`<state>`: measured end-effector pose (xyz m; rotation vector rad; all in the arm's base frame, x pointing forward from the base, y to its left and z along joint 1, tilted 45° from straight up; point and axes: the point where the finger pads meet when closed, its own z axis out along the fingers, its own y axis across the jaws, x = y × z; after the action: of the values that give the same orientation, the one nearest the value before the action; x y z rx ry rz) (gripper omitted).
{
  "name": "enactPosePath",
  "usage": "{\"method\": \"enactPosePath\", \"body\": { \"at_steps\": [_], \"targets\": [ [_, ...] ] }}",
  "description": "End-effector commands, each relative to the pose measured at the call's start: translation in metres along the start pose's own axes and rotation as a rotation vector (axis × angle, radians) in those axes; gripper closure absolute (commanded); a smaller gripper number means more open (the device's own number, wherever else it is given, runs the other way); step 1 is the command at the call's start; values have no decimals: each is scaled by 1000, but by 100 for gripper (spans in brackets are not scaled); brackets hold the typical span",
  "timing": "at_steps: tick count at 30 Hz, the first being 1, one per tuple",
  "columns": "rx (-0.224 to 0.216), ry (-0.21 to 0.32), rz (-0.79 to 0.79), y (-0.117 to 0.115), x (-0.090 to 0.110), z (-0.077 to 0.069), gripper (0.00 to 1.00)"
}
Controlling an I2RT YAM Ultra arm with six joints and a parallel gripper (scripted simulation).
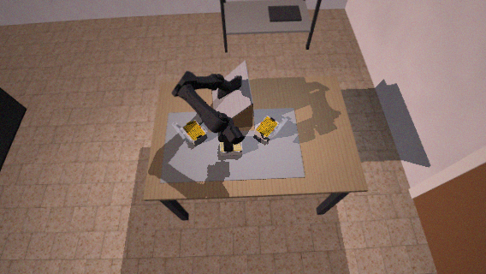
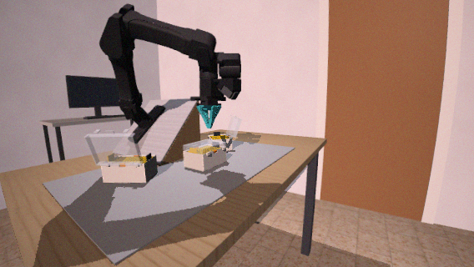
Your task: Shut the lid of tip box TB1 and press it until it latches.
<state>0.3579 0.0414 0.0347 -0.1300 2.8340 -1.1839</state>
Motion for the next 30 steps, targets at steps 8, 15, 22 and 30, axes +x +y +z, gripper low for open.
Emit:
{"method": "enactPosePath", "body": {
  "at_steps": [8,15,22,30],
  "targets": [
    [-24,-53,16,2,-7,-30,100],
    [-18,-44,6,5,-5,-41,100],
    [-15,-41,2,6,-4,-49,100],
    [-16,-38,1,7,-3,-65,100]
  ]
}}
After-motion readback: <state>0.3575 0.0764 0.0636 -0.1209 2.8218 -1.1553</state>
